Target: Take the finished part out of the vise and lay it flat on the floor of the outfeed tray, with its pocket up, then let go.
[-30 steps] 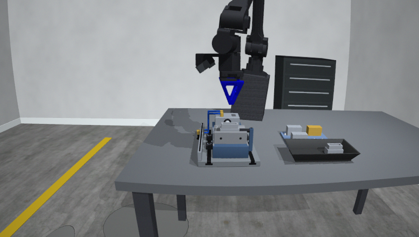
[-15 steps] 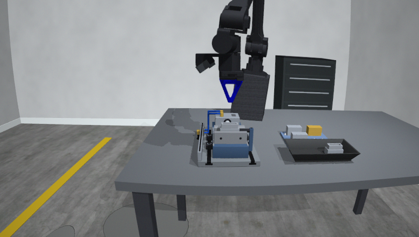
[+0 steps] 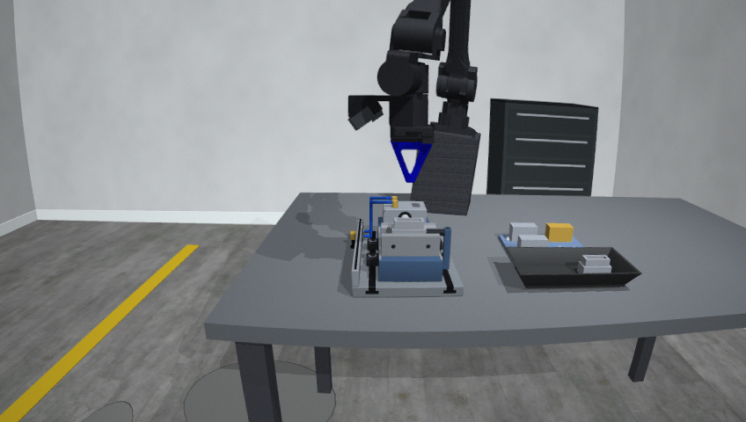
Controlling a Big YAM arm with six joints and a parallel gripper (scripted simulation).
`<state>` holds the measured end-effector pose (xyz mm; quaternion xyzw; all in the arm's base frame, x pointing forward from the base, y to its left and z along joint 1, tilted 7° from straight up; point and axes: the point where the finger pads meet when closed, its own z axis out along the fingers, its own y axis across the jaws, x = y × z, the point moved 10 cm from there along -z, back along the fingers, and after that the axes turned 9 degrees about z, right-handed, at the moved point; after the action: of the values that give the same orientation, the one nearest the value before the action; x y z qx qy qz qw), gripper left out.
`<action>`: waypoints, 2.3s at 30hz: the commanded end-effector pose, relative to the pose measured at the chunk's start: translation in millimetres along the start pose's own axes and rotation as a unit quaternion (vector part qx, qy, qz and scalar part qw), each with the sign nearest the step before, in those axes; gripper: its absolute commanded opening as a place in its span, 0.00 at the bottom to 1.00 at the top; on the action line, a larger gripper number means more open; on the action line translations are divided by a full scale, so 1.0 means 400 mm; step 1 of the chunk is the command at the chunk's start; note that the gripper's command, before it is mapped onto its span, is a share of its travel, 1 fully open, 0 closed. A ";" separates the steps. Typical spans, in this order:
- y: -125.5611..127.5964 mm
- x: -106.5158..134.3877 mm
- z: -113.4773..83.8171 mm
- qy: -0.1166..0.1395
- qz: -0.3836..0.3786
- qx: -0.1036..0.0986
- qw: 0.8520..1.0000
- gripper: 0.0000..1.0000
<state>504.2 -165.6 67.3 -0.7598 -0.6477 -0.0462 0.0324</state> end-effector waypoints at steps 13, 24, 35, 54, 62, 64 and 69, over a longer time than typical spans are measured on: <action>0.044 -0.020 -0.050 -0.005 0.008 -0.030 0.999 0.64; 0.044 -0.020 -0.050 -0.005 0.008 -0.030 1.000 0.64; 0.044 -0.020 -0.050 -0.005 0.008 -0.030 1.000 0.64; 0.041 -0.020 -0.022 -0.004 0.008 -0.025 1.000 0.64; 0.022 -0.012 0.007 -0.002 0.007 -0.014 1.000 0.64; 0.013 -0.008 0.022 -0.001 0.007 -0.008 1.000 0.64; 0.009 0.002 0.045 -0.001 0.004 -0.005 1.000 0.64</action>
<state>506.7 -166.4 55.5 -0.7608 -0.6465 -0.0476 0.0301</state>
